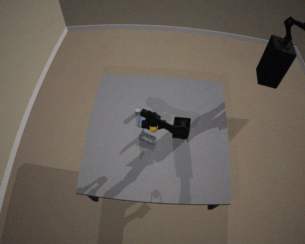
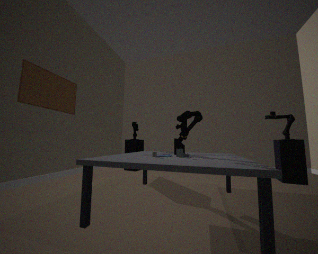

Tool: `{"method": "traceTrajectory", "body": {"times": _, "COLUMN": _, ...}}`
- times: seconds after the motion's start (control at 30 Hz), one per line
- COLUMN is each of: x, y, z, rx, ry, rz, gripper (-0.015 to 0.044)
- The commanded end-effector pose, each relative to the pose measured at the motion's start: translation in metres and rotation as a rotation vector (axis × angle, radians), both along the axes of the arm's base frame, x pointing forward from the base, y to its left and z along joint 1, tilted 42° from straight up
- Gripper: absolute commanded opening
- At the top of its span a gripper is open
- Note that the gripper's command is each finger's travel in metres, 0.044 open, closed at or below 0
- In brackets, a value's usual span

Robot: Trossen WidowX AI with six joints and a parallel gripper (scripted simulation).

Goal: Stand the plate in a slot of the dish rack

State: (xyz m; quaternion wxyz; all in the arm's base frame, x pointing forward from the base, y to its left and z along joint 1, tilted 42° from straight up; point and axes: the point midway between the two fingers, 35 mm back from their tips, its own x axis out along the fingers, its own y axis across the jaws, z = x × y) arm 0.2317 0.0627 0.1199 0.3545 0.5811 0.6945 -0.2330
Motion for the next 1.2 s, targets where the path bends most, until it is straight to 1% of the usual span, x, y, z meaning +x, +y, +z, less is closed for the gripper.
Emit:
{"method": "traceTrajectory", "body": {"times": 0.0, "x": -0.016, "y": 0.010, "z": 0.005, "rx": -0.001, "ry": 0.096, "rz": -0.102, "gripper": 0.0000}}
{"method": "traceTrajectory", "body": {"times": 0.3, "x": -0.050, "y": 0.027, "z": 0.014, "rx": -0.015, "ry": 0.296, "rz": -0.326, "gripper": 0.0000}}
{"method": "traceTrajectory", "body": {"times": 0.5, "x": -0.052, "y": 0.028, "z": 0.014, "rx": -0.016, "ry": 0.311, "rz": -0.343, "gripper": 0.0000}}
{"method": "traceTrajectory", "body": {"times": 0.6, "x": -0.051, "y": 0.028, "z": 0.008, "rx": -0.046, "ry": 0.287, "rz": -0.320, "gripper": 0.0000}}
{"method": "traceTrajectory", "body": {"times": 1.17, "x": -0.039, "y": 0.031, "z": -0.059, "rx": -0.377, "ry": 0.020, "rz": -0.092, "gripper": 0.0000}}
